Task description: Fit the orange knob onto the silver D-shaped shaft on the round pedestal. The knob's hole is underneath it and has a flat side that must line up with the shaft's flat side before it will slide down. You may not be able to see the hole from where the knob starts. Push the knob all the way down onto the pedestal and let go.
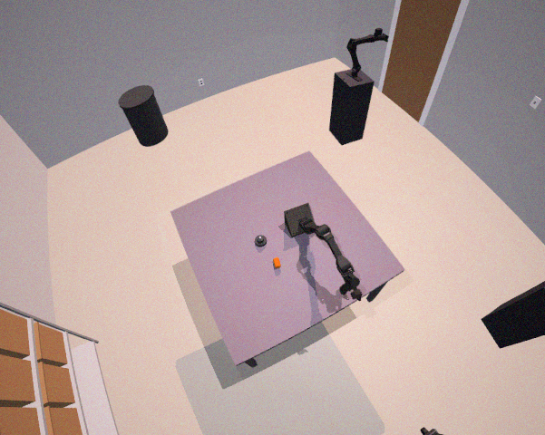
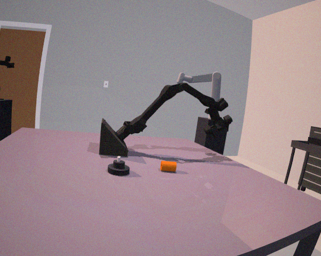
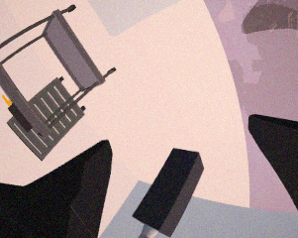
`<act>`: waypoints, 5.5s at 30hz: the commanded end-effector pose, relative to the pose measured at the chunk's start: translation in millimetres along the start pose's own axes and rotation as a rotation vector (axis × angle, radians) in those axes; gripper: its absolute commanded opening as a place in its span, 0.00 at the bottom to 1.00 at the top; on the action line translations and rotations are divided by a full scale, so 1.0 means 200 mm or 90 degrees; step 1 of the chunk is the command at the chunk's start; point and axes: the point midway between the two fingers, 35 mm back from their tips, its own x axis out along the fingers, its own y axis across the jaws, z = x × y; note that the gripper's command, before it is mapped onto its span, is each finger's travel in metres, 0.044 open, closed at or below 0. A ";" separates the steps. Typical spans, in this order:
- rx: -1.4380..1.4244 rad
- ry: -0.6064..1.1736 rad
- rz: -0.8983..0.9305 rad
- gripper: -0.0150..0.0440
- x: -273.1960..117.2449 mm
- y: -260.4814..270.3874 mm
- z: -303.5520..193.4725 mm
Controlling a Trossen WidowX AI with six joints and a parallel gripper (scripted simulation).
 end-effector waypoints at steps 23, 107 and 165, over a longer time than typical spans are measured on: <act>0.529 -0.637 -0.273 1.00 -1.31 -0.76 1.70; 0.914 -0.690 -0.306 0.66 -1.33 -1.53 1.93; 0.912 -0.287 0.057 0.56 -1.54 -1.66 1.87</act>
